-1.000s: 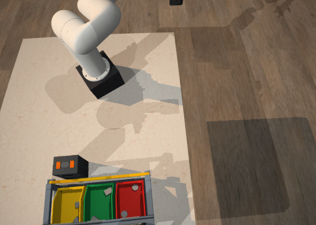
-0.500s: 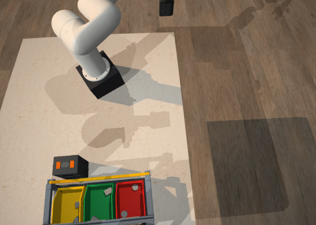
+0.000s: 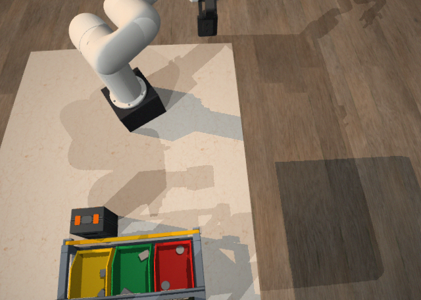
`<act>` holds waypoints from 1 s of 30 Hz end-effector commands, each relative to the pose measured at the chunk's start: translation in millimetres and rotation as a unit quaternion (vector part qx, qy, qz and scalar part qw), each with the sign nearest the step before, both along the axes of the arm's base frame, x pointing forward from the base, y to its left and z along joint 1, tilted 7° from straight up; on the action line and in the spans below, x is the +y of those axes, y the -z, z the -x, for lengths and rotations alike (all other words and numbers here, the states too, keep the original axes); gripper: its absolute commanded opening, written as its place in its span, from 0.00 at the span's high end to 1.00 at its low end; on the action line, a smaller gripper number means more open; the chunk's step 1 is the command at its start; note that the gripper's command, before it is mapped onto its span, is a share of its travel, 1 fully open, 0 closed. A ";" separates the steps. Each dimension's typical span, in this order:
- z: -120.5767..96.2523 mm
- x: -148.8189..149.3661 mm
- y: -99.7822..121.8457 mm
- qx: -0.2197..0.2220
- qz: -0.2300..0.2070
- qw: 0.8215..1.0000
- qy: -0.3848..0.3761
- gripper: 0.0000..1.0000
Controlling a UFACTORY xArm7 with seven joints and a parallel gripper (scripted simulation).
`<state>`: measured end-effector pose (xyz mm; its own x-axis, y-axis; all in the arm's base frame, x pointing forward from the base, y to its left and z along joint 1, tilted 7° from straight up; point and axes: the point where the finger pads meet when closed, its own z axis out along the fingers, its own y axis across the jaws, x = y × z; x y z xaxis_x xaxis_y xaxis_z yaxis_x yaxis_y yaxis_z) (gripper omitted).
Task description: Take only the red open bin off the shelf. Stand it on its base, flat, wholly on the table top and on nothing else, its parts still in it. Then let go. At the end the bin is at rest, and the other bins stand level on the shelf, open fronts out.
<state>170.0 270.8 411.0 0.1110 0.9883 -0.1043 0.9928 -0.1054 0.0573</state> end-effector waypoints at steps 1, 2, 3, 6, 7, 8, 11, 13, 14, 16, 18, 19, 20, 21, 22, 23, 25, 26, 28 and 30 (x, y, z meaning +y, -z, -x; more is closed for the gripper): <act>-7.6 -6.5 -2.2 -0.002 0.001 1.000 -0.002 0.00; -7.6 -6.5 -2.2 -0.002 0.001 1.000 -0.002 0.00; -7.6 -6.5 -2.2 -0.002 0.001 1.000 -0.002 0.00; -7.6 -6.5 -2.2 -0.002 0.001 1.000 -0.002 0.00; -7.6 -6.5 -2.2 -0.002 0.001 1.000 -0.002 0.00; -13.7 -12.5 -3.2 -0.002 0.001 1.000 -0.002 0.00; -35.1 -33.2 -6.6 -0.002 0.001 1.000 -0.002 0.00; -42.3 -40.1 -7.8 -0.002 0.001 1.000 -0.002 0.00; -42.3 -40.1 -7.8 -0.002 0.001 1.000 -0.002 0.00; -42.3 -40.1 -7.8 -0.002 0.001 1.000 -0.002 0.00; -42.3 -40.1 -7.8 -0.002 0.001 1.000 -0.002 0.00; -42.3 -40.1 -7.8 -0.002 0.001 1.000 -0.002 0.00; -42.3 -40.1 -7.8 -0.002 0.001 1.000 -0.002 0.00; -42.3 -40.1 -7.8 -0.002 0.001 1.000 -0.002 0.00; -42.3 -40.1 -7.8 -0.002 0.001 1.000 -0.002 0.00; -42.3 -40.1 -7.8 -0.002 0.001 1.000 -0.002 0.00; -48.4 -46.2 -8.8 -0.002 0.001 1.000 -0.003 0.00; -55.6 -53.1 -9.9 -0.002 0.001 1.000 -0.003 0.00; -69.9 -66.9 -12.2 -0.002 0.001 1.000 -0.002 0.00; -77.0 -73.8 -13.3 -0.002 0.001 1.000 -0.002 0.00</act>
<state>224.5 218.6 420.0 0.1052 0.9885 -0.1082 0.9932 -0.0989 0.0616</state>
